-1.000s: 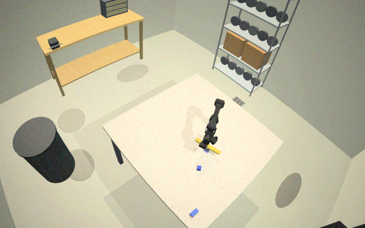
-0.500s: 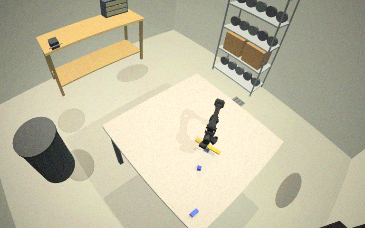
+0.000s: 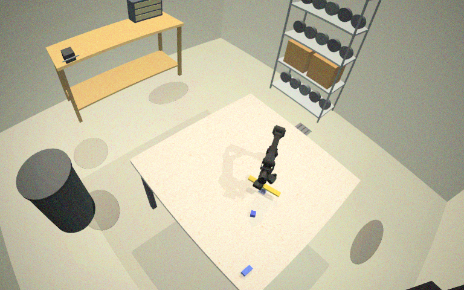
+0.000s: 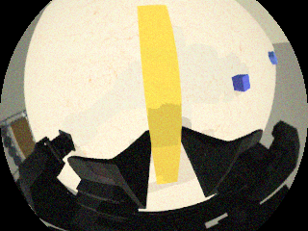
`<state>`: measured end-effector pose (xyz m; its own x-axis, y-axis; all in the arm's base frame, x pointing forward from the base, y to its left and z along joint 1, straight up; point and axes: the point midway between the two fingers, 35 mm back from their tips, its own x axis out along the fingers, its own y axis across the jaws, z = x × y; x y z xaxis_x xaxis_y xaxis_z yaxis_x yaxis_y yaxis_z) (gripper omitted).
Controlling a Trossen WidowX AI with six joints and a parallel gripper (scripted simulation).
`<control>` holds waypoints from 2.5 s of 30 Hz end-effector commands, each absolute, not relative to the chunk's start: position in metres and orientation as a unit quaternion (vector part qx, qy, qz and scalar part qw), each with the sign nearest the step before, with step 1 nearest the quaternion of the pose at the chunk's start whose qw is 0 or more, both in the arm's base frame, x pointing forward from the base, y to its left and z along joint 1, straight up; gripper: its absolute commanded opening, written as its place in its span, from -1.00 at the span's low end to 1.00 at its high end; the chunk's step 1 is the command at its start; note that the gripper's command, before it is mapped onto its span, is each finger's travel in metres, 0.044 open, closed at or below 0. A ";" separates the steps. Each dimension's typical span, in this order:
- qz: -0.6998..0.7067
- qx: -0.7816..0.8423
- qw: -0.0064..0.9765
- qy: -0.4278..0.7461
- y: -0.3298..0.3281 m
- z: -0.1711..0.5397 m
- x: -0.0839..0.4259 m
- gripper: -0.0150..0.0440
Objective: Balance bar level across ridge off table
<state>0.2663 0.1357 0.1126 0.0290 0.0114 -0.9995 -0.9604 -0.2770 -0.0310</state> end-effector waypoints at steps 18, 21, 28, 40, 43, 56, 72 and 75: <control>0.561 -0.571 0.434 0.414 0.136 0.110 0.266 -0.49; 0.561 -0.571 0.434 0.414 0.136 0.110 0.266 -0.49; 0.561 -0.571 0.434 0.414 0.136 0.110 0.266 -0.49; 0.561 -0.571 0.434 0.414 0.136 0.109 0.266 -0.49; 0.561 -0.571 0.434 0.414 0.136 0.108 0.266 -0.49; 0.561 -0.571 0.434 0.414 0.137 0.107 0.266 -0.49; 0.561 -0.571 0.434 0.414 0.136 0.106 0.266 -0.49; 0.561 -0.571 0.434 0.414 0.136 0.106 0.266 -0.49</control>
